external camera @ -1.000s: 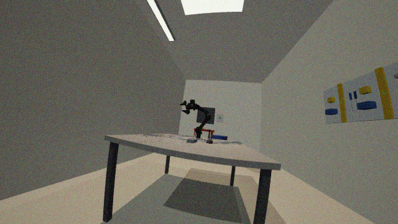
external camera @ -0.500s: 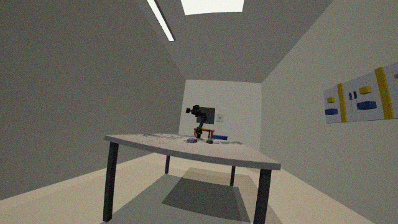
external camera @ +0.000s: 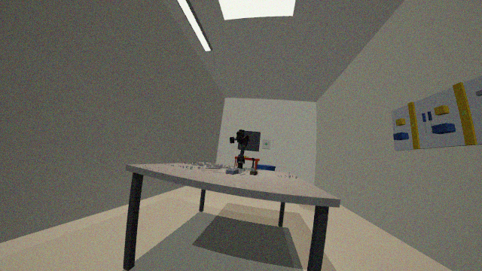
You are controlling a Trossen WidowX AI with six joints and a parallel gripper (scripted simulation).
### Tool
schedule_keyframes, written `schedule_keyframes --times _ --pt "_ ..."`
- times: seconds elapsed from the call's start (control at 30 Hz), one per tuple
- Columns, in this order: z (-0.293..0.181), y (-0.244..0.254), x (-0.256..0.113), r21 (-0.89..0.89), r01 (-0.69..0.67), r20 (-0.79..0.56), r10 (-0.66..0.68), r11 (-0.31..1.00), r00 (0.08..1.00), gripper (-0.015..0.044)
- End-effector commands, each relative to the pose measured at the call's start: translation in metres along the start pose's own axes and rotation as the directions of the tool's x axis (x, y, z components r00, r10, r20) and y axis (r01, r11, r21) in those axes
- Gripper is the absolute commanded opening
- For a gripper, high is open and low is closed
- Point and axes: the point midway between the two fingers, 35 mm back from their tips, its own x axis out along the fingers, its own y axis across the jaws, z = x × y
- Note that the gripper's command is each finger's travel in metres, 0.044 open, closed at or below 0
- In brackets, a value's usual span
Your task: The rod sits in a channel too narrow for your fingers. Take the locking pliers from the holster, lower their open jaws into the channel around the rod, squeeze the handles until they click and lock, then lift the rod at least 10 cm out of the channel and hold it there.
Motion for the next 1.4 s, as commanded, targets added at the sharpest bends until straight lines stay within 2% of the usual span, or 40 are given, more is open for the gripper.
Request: schedule_keyframes --times 0.0,0.2,0.37,0.5,0.63,0.8,0.87,1.17,1.37 --pt "-0.023 0.04 0.009 0.134 -0.075 -0.15 0.095 0.988 0.984 0.044" --pt "-0.075 0.125 -0.002 0.369 -0.101 -0.438 0.269 0.924 0.858 0.044" --pt "-0.117 0.188 -0.037 0.464 0.002 -0.653 0.34 0.886 0.677 0.044" --pt "-0.141 0.221 -0.07 0.461 0.12 -0.783 0.34 0.879 0.521 0.044" --pt "-0.171 0.227 -0.105 0.343 0.257 -0.894 0.23 0.904 0.383 0.044" --pt "-0.208 0.216 -0.184 -0.028 0.456 -0.983 -0.107 0.889 0.146 0.044" --pt "-0.21 0.213 -0.195 -0.084 0.475 -0.979 -0.161 0.876 0.123 0.044" --pt "-0.21 0.213 -0.195 -0.084 0.475 -0.979 -0.161 0.876 0.123 0.044" --pt "-0.205 0.199 -0.169 -0.084 0.475 -0.979 -0.162 0.876 0.125 0.044"
